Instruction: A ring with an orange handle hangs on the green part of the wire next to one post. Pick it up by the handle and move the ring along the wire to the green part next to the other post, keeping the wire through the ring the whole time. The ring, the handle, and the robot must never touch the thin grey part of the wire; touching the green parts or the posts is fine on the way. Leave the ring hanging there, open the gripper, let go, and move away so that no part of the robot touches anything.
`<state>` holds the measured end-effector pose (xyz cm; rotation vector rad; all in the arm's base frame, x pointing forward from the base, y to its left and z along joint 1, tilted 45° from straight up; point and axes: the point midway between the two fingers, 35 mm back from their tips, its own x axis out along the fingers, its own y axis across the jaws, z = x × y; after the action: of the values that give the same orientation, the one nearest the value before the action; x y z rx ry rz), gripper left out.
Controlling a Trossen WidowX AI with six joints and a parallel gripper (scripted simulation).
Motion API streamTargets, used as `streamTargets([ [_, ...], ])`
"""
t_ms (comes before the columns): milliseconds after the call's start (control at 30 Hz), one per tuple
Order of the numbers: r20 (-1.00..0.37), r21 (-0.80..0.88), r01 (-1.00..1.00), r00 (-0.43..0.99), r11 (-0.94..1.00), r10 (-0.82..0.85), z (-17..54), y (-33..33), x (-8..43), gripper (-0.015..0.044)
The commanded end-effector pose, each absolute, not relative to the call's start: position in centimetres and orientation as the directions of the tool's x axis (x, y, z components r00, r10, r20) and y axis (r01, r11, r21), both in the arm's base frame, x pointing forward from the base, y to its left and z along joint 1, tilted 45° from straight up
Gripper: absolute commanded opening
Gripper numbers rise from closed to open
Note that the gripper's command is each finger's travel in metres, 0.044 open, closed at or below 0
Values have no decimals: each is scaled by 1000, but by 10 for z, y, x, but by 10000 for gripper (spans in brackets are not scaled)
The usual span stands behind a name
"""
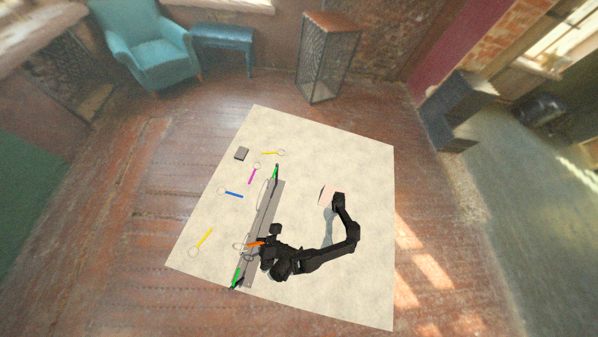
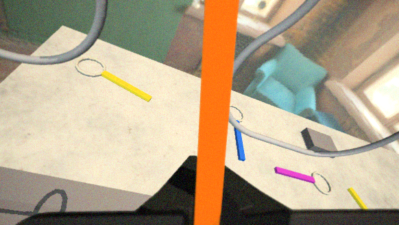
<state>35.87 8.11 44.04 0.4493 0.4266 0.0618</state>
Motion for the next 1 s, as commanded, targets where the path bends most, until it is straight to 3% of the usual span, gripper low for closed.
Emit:
streamTargets([
  [0,-351,514,19,917,858,190,447,86,356,-150],
  [967,-44,940,-88,926,328,375,483,117,358,-150],
])
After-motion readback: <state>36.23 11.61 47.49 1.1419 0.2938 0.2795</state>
